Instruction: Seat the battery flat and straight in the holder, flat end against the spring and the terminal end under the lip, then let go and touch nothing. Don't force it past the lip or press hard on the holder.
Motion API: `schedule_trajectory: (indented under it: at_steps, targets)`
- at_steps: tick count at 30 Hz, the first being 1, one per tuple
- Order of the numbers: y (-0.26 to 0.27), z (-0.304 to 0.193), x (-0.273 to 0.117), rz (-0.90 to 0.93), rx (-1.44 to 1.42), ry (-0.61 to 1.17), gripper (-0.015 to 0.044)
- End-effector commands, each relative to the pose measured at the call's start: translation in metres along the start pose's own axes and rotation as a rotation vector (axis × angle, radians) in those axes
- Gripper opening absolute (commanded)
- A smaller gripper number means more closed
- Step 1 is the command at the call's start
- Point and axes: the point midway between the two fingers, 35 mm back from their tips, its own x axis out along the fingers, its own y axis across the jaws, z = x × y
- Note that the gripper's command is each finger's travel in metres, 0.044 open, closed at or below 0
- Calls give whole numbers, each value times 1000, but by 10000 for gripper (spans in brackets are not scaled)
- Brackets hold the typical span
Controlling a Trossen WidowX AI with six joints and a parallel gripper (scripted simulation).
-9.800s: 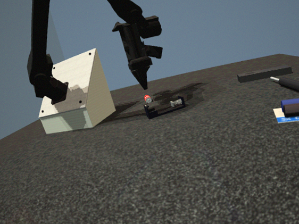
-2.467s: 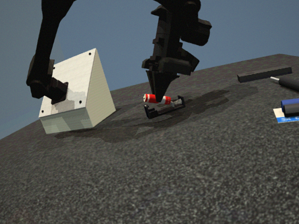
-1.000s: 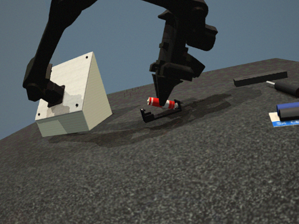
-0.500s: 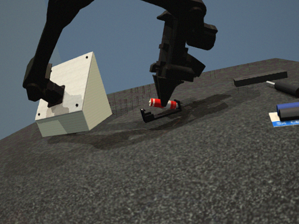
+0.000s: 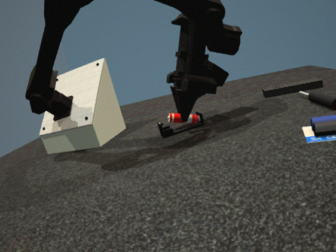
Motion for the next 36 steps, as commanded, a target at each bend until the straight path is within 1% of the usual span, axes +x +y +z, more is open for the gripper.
schedule_trajectory:
  at_steps: [1,36]
  targets:
    - [0,1,1,5,-1,-20,59]
    - [0,-2,7,22,-34,-156,59]
